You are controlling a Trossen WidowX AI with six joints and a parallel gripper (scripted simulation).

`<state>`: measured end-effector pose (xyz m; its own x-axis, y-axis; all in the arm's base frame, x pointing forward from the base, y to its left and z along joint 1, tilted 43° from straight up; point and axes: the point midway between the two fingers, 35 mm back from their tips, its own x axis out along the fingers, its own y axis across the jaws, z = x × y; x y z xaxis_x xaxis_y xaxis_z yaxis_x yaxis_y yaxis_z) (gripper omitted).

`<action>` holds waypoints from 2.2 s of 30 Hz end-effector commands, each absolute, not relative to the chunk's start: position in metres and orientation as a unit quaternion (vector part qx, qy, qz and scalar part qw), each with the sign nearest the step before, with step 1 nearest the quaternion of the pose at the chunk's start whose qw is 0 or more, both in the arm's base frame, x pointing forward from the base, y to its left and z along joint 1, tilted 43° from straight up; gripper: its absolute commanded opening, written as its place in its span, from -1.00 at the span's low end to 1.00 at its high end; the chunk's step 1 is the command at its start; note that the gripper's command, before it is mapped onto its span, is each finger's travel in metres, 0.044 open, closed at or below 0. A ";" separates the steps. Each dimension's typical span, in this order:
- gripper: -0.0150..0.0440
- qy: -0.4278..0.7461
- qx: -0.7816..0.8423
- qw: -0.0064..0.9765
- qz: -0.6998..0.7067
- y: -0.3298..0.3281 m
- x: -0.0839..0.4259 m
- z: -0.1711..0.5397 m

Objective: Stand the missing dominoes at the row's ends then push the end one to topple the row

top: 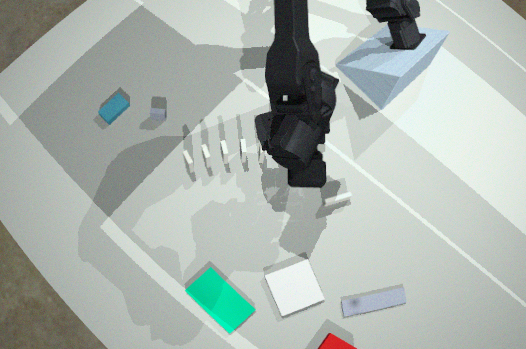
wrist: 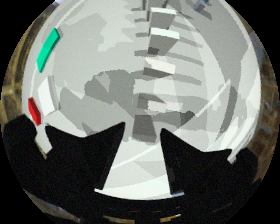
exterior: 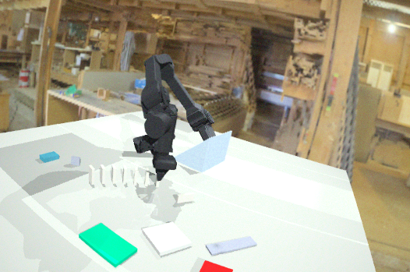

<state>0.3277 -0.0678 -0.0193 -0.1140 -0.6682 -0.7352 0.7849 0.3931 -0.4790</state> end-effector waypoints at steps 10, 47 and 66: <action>1.00 0.507 0.056 0.664 -0.546 -0.061 0.331 -0.012; 1.00 0.581 -0.041 0.666 -0.466 -0.005 0.365 -0.093; 0.91 0.581 -0.041 0.666 -0.466 -0.015 0.363 -0.106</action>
